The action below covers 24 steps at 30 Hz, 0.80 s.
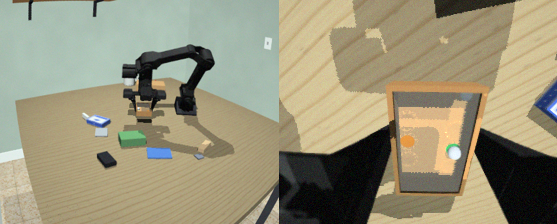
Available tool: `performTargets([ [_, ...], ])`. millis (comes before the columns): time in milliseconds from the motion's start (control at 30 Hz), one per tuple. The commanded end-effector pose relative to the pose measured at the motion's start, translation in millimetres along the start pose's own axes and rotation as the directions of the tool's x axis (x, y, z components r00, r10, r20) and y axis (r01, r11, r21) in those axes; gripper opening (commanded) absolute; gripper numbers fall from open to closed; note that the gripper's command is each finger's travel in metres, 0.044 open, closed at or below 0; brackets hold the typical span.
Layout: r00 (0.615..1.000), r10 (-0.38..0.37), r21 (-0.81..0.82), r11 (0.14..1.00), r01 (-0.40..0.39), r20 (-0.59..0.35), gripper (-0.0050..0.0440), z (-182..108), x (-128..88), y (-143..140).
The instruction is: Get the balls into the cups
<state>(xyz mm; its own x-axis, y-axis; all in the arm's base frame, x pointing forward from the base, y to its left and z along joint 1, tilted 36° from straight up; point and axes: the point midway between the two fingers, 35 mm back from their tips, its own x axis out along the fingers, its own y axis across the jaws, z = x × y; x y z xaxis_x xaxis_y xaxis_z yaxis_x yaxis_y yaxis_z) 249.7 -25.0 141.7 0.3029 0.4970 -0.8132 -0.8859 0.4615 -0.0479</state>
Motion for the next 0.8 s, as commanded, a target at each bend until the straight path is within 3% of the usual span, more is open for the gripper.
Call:
performTargets([
  [0,1.0,-0.001,0.002,1.0,0.001,0.013,0.0,-0.8,-0.2,-0.4],
  [767,1.0,-0.014,0.002,1.0,0.014,0.014,0.0,-0.9,-0.2,-0.1],
])
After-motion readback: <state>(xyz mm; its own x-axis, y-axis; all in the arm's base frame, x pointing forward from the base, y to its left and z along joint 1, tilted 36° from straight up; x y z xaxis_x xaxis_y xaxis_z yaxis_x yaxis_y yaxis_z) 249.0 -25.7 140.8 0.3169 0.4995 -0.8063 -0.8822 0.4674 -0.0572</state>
